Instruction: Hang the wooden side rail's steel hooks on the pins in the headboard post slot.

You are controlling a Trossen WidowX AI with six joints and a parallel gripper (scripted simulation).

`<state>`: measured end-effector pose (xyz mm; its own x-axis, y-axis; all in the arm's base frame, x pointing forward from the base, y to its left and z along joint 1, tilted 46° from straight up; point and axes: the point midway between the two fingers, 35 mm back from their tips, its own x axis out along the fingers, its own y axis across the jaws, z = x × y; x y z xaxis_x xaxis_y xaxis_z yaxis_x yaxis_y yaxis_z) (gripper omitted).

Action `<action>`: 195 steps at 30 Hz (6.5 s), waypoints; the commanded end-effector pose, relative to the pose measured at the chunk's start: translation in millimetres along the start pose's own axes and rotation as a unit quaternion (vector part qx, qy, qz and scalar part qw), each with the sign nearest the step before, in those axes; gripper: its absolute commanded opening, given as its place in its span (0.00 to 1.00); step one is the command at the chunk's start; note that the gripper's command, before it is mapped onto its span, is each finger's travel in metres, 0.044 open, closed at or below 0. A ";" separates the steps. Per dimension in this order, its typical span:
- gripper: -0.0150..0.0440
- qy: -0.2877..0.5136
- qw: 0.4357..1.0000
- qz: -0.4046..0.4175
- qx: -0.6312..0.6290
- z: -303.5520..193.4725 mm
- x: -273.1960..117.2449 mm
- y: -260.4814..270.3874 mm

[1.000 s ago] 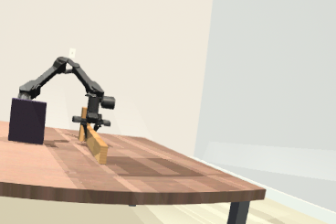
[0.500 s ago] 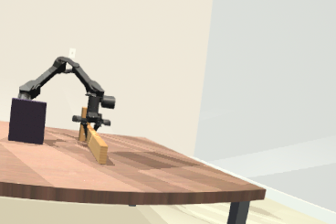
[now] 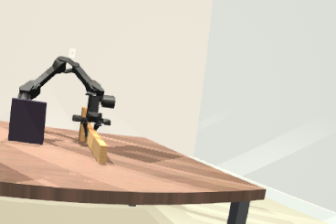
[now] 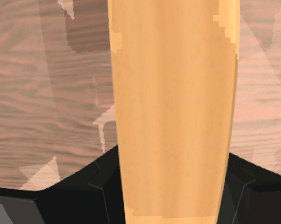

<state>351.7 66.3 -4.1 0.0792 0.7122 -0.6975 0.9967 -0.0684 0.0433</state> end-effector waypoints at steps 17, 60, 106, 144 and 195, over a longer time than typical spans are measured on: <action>0.25 0.000 1.000 0.002 0.006 1.7 -6.4 0.5; 0.25 0.000 1.000 0.002 0.006 -0.7 -7.4 -1.1; 0.25 0.000 1.000 0.002 0.006 -5.8 -8.2 -0.1; 0.25 0.000 1.000 0.002 0.006 -10.0 -9.0 0.1; 0.25 0.000 1.000 0.002 0.006 -15.7 -8.8 -0.4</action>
<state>349.6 72.3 10.8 0.0772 0.7112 -0.6987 0.9968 -0.0707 0.0382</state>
